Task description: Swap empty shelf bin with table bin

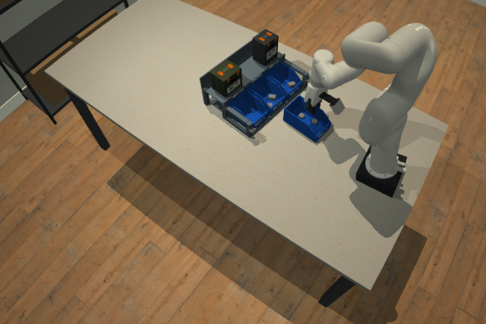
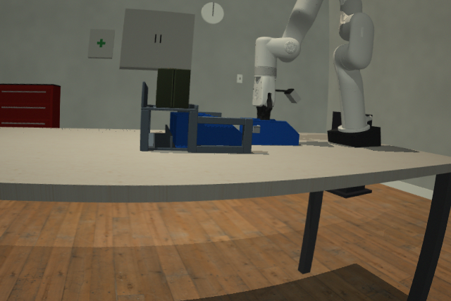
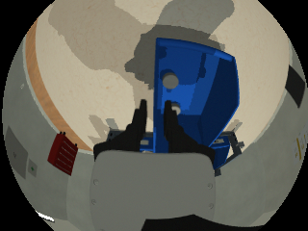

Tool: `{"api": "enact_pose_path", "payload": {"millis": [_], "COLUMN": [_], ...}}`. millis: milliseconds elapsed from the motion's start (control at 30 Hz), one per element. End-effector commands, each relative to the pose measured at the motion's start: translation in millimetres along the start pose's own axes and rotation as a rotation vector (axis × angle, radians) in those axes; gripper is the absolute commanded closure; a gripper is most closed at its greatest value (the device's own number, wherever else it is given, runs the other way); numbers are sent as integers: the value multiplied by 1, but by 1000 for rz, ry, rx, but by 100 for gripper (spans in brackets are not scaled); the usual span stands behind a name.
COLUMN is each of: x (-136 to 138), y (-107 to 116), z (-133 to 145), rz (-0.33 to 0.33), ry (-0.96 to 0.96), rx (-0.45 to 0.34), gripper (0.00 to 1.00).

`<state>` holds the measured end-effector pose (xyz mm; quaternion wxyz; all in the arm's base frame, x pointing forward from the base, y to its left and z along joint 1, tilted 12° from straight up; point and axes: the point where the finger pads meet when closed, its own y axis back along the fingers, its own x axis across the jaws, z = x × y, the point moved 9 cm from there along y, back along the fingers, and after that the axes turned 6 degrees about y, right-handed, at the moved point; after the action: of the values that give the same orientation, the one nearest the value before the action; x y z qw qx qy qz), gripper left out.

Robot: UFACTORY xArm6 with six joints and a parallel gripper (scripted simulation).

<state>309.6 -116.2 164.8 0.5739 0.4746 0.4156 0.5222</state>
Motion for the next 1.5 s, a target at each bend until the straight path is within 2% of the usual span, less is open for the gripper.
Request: {"api": "enact_pose_path", "payload": {"millis": [0, 633, 1467], "x": [0, 0, 0], "y": [1, 10, 44], "z": [1, 1, 1], "rz": [-1, -1, -1], "ry": [0, 0, 0], "rx": [-3, -3, -3], "gripper": [74, 74, 74]}}
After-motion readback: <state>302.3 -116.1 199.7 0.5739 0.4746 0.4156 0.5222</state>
